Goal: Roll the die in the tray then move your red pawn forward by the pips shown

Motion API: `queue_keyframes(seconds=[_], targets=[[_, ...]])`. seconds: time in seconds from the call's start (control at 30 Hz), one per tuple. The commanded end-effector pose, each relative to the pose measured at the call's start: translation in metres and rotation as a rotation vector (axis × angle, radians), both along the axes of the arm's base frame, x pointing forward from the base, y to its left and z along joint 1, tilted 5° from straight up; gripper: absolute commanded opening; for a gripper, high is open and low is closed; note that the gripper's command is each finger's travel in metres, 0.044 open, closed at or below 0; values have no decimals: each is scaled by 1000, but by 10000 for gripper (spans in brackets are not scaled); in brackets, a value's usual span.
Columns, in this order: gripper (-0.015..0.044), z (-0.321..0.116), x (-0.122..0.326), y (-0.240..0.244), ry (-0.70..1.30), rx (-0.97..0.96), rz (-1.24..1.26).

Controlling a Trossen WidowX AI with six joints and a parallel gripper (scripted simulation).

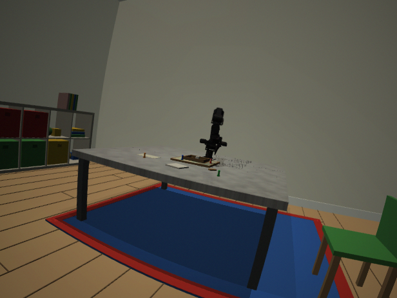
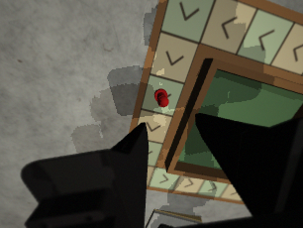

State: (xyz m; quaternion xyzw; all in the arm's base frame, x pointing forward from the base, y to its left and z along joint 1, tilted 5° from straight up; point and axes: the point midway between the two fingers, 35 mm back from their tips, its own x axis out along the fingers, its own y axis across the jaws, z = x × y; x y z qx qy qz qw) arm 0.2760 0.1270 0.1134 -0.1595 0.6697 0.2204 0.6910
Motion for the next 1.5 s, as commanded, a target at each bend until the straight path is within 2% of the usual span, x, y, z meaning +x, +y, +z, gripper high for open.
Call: queue_keyframes(seconds=[0.0, 1.33, 1.47], targets=[[200, 3, 4, 6, -20, 1, 24], [200, -53, 7, 10, -20, 2, 24], [95, -53, 7, 10, -20, 2, 24]])
